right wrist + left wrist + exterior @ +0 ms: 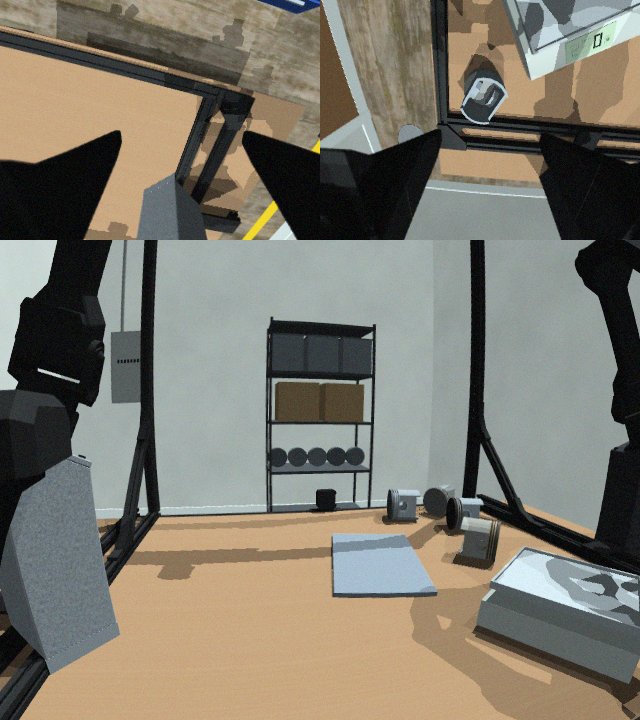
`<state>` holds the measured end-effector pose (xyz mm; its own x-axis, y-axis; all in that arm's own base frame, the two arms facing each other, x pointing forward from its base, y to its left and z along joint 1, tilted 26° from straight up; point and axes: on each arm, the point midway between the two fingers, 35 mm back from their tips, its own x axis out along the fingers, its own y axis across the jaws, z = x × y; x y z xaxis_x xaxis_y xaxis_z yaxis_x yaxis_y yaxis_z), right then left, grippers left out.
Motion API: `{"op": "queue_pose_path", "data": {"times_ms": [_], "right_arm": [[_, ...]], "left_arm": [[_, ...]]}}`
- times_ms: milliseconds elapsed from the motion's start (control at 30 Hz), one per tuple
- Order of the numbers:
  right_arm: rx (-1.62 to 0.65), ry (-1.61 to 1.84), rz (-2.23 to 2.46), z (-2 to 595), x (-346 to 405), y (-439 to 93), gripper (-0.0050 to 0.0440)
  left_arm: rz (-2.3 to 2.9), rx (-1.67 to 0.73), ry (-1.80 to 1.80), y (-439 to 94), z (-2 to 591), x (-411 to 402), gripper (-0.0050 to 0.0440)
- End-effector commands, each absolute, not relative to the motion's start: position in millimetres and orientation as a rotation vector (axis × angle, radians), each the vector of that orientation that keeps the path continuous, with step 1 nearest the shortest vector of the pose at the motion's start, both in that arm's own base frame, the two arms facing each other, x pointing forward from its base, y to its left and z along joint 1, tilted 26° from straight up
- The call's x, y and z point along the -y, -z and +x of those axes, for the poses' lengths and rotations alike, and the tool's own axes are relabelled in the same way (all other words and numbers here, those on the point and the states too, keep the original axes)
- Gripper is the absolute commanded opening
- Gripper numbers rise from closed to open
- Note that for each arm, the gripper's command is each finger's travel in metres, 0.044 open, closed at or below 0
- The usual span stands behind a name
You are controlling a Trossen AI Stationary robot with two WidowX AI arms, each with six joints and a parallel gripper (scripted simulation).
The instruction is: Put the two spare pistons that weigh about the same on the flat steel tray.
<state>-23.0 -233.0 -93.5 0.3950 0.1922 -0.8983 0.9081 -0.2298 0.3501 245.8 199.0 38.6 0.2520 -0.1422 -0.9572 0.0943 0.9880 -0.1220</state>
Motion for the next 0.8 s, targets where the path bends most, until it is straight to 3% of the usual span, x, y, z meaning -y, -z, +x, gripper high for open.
{"op": "queue_pose_path", "data": {"times_ms": [0,767], "right_arm": [[-0.978,0.92,1.682,-22.7,232.7,93.4,0.044],[-0.978,0.92,1.682,-22.7,232.7,93.4,0.044]], "left_arm": [[-0.14,-1.298,0.109,-37.4,244.9,-199.0,0.0378],[-0.649,-1.191,-0.192,-37.4,244.9,-199.0,0.0378]]}}
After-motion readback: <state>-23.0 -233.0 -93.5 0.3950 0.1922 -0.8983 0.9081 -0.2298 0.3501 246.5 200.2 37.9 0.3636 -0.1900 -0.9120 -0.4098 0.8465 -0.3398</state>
